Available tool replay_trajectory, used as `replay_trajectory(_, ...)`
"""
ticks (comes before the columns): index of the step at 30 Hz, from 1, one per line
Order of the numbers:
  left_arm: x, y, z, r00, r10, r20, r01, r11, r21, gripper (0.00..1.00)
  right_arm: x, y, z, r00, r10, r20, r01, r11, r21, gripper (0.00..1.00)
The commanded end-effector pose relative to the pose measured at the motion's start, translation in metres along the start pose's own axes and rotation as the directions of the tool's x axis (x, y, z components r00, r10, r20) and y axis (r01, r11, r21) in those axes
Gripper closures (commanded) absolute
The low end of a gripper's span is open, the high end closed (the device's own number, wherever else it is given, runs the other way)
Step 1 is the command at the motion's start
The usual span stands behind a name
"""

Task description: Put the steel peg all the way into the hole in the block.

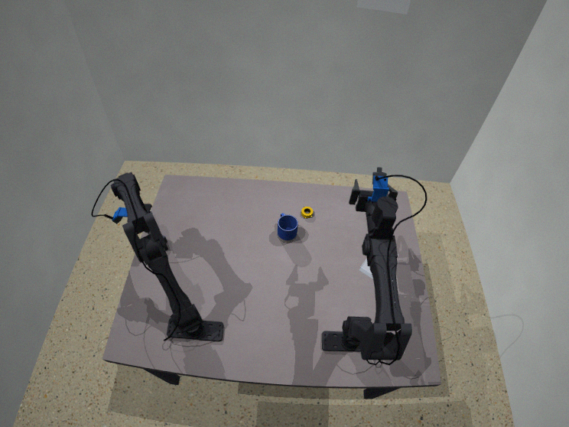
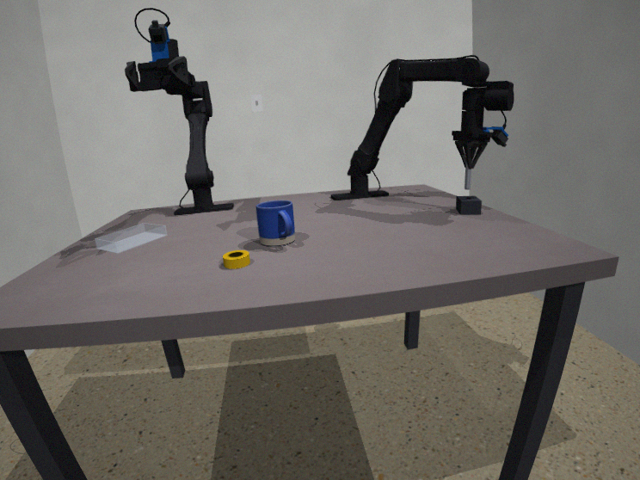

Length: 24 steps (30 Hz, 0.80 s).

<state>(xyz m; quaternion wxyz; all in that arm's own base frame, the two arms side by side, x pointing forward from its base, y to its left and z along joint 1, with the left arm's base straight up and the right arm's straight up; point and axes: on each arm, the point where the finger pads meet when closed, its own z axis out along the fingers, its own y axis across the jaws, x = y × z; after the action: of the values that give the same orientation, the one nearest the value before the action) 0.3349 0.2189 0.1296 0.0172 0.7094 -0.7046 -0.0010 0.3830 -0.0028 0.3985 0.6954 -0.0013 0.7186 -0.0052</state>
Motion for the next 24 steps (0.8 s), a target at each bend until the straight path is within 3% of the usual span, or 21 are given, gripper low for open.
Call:
replay_trajectory(1, -0.001, -0.007, 0.016, 1.000, 0.007, 0.003, -0.007, 1.000, 0.008, 1.00, -0.009, 0.004, -0.002, 0.999, 0.009, 0.033, -0.009, 1.000, -0.006, 0.00)
replay_trajectory(3, -0.004, -0.011, 0.004, 1.000, 0.007, 0.026, -0.008, 0.999, 0.040, 1.00, -0.009, 0.004, -0.002, 0.999, 0.009, 0.033, -0.009, 1.000, -0.006, 0.00)
replay_trajectory(24, -0.003, -0.010, -0.002, 1.000, 0.007, 0.024, -0.008, 0.999, 0.036, 1.00, -0.009, 0.004, -0.002, 0.999, 0.009, 0.033, -0.009, 1.000, -0.006, 0.00)
